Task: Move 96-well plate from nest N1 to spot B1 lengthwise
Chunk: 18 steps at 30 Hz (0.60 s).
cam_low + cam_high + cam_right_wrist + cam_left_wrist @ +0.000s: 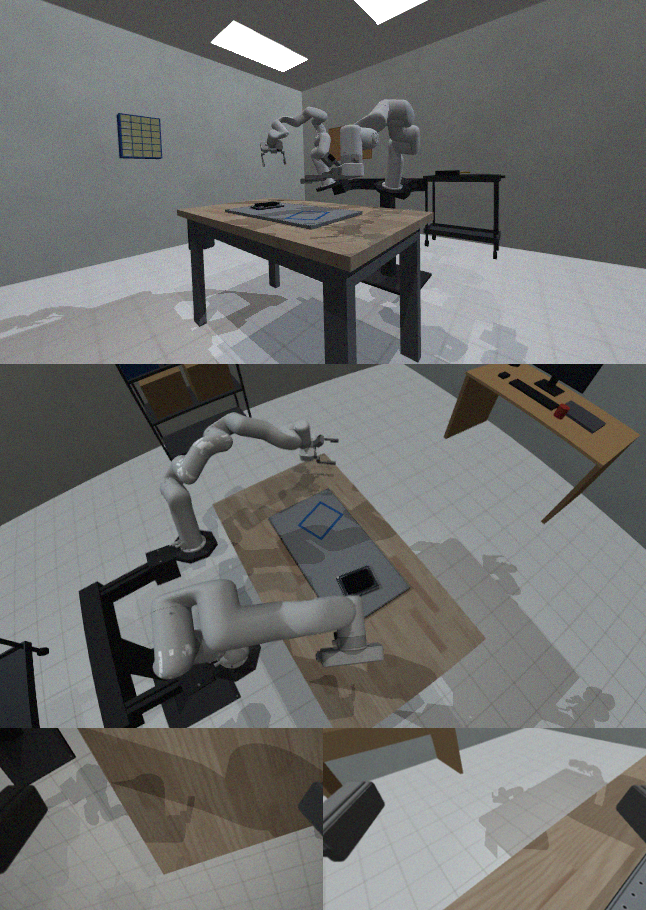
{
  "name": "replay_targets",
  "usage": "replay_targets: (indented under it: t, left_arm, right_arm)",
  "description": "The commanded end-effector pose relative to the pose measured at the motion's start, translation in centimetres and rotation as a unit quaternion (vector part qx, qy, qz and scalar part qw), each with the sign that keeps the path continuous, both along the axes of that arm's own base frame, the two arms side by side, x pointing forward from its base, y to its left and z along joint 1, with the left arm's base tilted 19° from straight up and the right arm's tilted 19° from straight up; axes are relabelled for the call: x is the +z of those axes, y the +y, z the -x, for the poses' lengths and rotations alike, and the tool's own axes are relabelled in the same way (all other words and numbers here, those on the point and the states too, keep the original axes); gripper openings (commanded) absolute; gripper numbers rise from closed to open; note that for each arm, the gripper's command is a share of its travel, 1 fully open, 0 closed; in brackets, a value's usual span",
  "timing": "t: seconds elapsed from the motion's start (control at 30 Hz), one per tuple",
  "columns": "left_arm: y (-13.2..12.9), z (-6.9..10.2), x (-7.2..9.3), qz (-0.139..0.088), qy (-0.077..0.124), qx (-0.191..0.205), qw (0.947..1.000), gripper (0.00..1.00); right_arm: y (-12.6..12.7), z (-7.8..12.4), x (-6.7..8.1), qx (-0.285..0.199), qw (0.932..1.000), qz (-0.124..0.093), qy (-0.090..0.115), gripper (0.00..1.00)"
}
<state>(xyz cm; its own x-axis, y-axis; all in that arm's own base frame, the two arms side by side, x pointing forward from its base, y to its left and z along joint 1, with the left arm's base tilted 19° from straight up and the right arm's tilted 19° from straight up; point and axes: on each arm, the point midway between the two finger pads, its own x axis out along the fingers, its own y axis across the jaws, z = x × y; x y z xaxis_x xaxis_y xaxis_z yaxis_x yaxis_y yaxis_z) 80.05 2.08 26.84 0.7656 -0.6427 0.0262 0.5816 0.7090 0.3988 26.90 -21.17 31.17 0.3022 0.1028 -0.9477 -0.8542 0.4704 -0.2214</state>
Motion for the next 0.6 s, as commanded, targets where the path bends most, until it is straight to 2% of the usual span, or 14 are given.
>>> replay_targets:
  t: [0.0,0.3,0.57]
  left_arm:
    - [0.0,0.0,0.3,0.000,-0.002,0.000,1.0000,1.00]
    - [0.0,0.0,0.3,0.000,-0.002,0.000,1.0000,1.00]
    - [0.0,0.0,0.3,0.000,-0.002,0.000,1.0000,1.00]
  right_arm:
    - [-0.1,0.0,0.1,-0.001,1.0000,0.001,-0.002,1.00]
    - [-0.9,0.6,0.1,-0.016,0.9999,0.001,-0.002,1.00]
    - [-3.4,3.0,0.1,-0.067,0.9978,0.001,-0.001,1.00]
